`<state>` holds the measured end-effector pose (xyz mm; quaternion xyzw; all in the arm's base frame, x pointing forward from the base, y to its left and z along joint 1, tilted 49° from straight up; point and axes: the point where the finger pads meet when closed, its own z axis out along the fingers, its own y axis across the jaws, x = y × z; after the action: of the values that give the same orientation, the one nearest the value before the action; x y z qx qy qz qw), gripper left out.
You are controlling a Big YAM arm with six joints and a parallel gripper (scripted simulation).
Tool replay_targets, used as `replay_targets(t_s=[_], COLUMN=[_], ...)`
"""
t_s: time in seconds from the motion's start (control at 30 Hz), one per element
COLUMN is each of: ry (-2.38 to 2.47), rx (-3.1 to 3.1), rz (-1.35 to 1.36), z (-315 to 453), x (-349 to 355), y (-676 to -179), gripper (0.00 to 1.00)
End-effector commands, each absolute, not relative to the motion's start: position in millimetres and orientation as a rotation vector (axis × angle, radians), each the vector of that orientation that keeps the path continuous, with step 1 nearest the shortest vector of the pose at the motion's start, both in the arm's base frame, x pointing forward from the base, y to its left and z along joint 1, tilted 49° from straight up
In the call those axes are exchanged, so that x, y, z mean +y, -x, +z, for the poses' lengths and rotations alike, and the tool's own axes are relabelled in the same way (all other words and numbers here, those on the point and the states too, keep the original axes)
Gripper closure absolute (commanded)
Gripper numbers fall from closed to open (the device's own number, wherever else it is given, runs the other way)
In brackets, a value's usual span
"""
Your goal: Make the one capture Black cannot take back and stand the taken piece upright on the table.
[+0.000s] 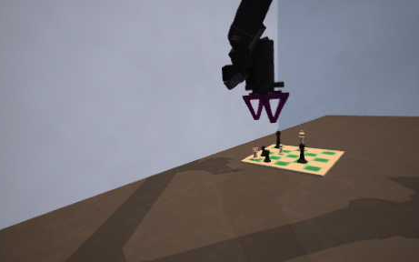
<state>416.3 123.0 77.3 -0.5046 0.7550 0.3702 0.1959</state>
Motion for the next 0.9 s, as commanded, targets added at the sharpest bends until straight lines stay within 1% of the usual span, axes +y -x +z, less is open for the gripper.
replay_targets(t_s=[0.0,0.13,0.2,0.23,0.43,0.47,0.87], ry=[1.125,0.935,0.935,0.809,0.479,0.446,0.433], rx=[2.356,2.490,2.490,2.568,2.739,2.754,2.753], rz=[1.106,1.171,1.171,1.198,1.242,1.244,1.244], z=[73.5,69.5,69.5,68.9,65.4,65.4,66.4], x=[131.1,135.8,135.8,136.5,137.9,137.9,134.5], y=[-417.6,-417.1,-417.1,-417.0,-416.4,-416.4,-418.0], gripper=[0.00,0.00,0.00,0.00,0.00,0.64,0.64])
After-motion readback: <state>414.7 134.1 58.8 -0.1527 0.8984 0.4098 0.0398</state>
